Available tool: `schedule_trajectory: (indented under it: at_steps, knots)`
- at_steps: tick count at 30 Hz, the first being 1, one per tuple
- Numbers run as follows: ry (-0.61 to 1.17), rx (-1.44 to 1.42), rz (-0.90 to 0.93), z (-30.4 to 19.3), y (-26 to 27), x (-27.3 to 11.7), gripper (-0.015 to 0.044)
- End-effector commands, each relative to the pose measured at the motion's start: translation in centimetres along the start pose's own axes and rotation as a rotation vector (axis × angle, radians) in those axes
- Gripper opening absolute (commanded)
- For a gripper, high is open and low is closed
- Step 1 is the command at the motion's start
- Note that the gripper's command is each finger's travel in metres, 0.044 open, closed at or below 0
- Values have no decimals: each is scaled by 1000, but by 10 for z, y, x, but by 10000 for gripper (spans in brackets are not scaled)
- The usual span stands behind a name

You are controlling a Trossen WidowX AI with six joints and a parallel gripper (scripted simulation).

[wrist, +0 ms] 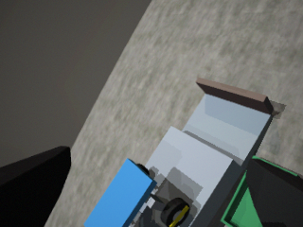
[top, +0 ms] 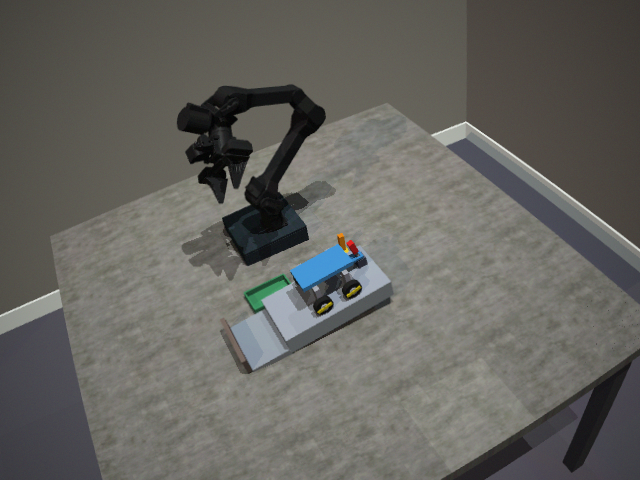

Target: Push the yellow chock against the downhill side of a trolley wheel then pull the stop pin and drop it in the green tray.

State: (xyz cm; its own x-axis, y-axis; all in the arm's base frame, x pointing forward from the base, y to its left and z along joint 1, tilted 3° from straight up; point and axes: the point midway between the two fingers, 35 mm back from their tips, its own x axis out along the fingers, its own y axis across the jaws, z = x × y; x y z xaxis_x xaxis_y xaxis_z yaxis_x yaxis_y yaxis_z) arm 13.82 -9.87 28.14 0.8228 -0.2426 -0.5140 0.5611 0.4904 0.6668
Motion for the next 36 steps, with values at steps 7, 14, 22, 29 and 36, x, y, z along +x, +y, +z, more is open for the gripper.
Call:
schedule_trajectory:
  at_steps: [7, 14, 22, 29, 36]
  knots:
    - [112, -106, 14, -10, 2, 13, 216]
    - [250, -253, 33, -25, 5, 30, 190]
    - [402, -439, 60, -46, 10, 48, 190]
    - [525, -621, 96, -67, 16, 60, 190]
    - [651, -810, 138, -92, 22, 71, 190]
